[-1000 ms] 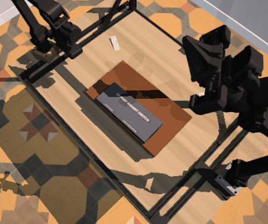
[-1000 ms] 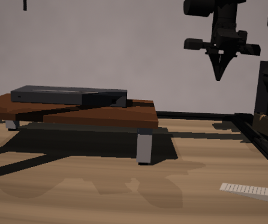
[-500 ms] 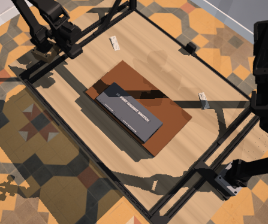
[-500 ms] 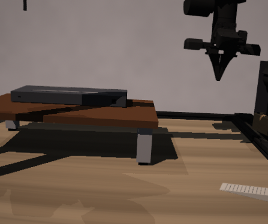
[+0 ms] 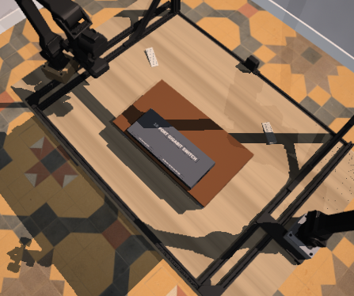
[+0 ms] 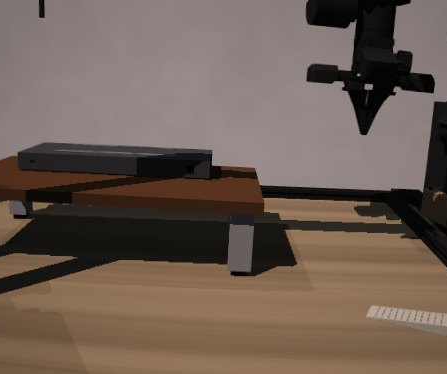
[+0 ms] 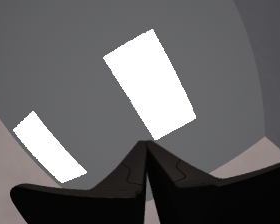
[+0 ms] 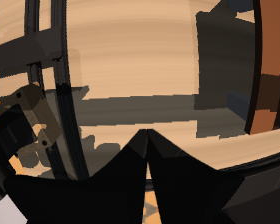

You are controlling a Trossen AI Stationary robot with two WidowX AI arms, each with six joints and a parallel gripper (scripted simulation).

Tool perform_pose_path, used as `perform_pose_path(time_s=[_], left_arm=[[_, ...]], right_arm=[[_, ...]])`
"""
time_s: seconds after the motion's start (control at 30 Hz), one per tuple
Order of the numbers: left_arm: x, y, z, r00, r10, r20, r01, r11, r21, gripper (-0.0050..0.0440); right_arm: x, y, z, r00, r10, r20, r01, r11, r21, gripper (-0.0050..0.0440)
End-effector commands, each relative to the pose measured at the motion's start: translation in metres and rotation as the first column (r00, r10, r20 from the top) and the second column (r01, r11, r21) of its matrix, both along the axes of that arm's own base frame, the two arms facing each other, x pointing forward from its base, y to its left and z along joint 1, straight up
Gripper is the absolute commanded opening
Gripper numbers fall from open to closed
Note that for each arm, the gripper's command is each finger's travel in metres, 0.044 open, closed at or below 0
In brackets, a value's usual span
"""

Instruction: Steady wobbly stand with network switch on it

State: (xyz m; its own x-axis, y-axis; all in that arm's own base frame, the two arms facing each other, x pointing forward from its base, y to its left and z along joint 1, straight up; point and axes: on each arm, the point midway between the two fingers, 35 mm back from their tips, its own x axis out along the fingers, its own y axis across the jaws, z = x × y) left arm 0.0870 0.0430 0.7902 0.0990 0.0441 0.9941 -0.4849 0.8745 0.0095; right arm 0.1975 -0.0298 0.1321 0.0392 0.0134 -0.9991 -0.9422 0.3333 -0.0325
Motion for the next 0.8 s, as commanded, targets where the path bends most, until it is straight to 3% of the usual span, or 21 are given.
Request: perform_pose_path(time_s=[0.0, 0.33, 0.53, 0.63, 0.77], left_arm=[[0.001, 0.001, -0.001, 1.000, -0.001, 0.000, 0.001, 1.000, 0.000, 0.0000], [-0.070, -0.034, 0.013, 0.974, -0.054, 0.219, 0.030, 0.993, 0.111, 0.0000], [-0.070, -0.034, 0.013, 0.974, -0.054, 0.219, 0.030, 0.993, 0.111, 0.0000], [-0.063, -0.036, 0.011, 0.958, -0.206, 0.201, 0.188, 0.977, 0.102, 0.0000], [-0.065, -0.041, 0.012, 0.887, -0.412, 0.210, 0.398, 0.911, 0.106, 0.0000]], right_arm=[[0.000, 0.000, 0.000, 1.000, 0.000, 0.000, 0.000, 1.000, 0.000, 0.0000], [0.000, 0.000, 0.000, 1.000, 0.000, 0.000, 0.000, 1.000, 0.000, 0.0000], [0.000, 0.000, 0.000, 1.000, 0.000, 0.000, 0.000, 1.000, 0.000, 0.0000], [0.000, 0.000, 0.000, 1.000, 0.000, 0.000, 0.000, 1.000, 0.000, 0.0000], [0.000, 0.000, 0.000, 1.000, 0.000, 0.000, 0.000, 1.000, 0.000, 0.0000]])
